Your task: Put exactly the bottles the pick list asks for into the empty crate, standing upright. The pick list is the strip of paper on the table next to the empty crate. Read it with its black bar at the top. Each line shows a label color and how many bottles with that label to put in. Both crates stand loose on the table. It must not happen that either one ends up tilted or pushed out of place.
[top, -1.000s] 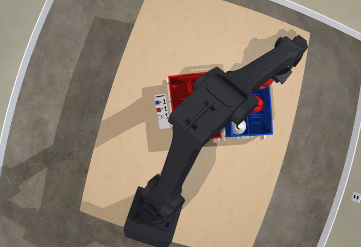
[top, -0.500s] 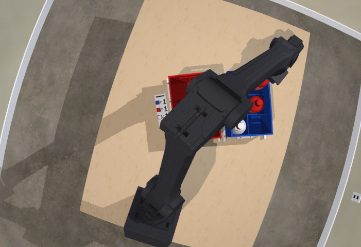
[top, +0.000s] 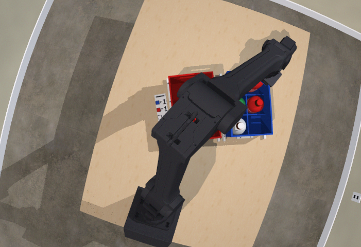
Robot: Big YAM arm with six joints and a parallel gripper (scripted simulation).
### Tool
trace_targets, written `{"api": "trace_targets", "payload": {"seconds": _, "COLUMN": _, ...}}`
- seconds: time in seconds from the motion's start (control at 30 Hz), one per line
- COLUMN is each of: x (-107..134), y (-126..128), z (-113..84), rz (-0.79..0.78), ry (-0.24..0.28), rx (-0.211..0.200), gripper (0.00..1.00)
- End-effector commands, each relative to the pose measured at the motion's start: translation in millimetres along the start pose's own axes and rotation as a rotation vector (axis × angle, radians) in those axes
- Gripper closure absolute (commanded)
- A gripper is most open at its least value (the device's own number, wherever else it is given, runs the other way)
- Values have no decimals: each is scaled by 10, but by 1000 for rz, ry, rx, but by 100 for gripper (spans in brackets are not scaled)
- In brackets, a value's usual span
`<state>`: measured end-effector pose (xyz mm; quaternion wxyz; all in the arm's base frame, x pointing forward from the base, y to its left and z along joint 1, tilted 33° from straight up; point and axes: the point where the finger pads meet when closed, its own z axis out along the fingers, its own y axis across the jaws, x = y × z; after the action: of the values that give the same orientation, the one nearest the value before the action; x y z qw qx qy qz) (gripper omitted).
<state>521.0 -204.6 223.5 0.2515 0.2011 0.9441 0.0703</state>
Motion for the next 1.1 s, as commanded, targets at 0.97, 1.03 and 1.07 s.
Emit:
{"api": "trace_targets", "payload": {"seconds": 0.97, "x": 359, "y": 328, "z": -328, "rz": -7, "ry": -74, "rx": -3, "gripper": 100}}
{"api": "trace_targets", "payload": {"seconds": 1.03, "x": 271, "y": 365, "z": -387, "rz": -15, "ry": -108, "rx": -4, "gripper": 100}}
{"api": "trace_targets", "payload": {"seconds": 1.07, "x": 242, "y": 348, "z": -422, "rz": -11, "ry": -118, "rx": -2, "gripper": 100}}
